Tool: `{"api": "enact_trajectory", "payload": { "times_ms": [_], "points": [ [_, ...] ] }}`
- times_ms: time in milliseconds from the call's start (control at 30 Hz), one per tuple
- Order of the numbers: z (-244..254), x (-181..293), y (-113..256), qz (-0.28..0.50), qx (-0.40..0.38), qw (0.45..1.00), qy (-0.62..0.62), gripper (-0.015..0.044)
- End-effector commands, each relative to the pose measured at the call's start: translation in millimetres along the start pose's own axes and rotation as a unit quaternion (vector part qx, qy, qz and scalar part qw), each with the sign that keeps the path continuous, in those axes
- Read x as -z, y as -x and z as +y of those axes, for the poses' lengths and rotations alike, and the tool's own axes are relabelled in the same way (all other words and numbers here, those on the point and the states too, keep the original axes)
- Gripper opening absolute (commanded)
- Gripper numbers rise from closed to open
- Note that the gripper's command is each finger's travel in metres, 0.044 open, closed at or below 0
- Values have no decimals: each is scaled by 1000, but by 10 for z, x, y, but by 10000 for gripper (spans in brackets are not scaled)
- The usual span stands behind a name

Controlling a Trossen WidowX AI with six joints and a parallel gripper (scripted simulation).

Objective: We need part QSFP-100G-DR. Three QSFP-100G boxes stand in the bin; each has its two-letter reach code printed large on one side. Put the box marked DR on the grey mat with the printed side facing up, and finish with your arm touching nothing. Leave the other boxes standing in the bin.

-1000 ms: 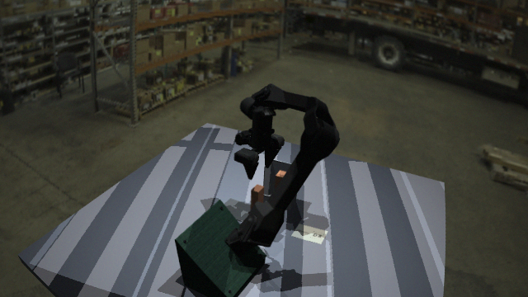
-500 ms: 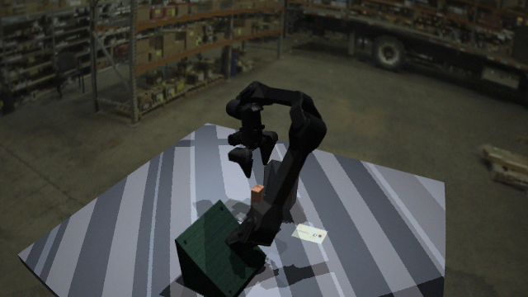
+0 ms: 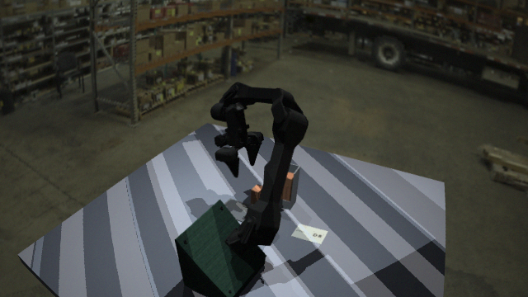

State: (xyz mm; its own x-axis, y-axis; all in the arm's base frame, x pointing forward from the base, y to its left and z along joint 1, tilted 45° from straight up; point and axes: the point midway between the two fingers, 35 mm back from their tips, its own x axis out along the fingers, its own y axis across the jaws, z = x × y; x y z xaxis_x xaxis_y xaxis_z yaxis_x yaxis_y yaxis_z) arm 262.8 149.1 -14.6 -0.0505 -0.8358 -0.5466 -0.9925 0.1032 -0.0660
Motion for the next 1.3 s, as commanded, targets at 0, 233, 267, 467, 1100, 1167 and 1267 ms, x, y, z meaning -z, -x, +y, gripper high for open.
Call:
{"api": "enact_trajectory", "payload": {
  "times_ms": [0, 233, 267, 467, 1100, 1167, 1267],
  "points": [
    [22, -68, 8, 4, -2, 1000, 1, 440],
    [18, -94, -79, 15, -9, 1000, 0, 440],
    [18, -99, -95, 17, -10, 1000, 0, 440],
    [17, -125, -191, 30, -18, 999, 0, 440],
    [0, -69, -460, 50, -13, 999, -8, 440],
    [-1, -56, -490, 52, -11, 999, -9, 440],
    [-2, -36, -535, 55, -8, 998, -11, 440]
  ]
}}
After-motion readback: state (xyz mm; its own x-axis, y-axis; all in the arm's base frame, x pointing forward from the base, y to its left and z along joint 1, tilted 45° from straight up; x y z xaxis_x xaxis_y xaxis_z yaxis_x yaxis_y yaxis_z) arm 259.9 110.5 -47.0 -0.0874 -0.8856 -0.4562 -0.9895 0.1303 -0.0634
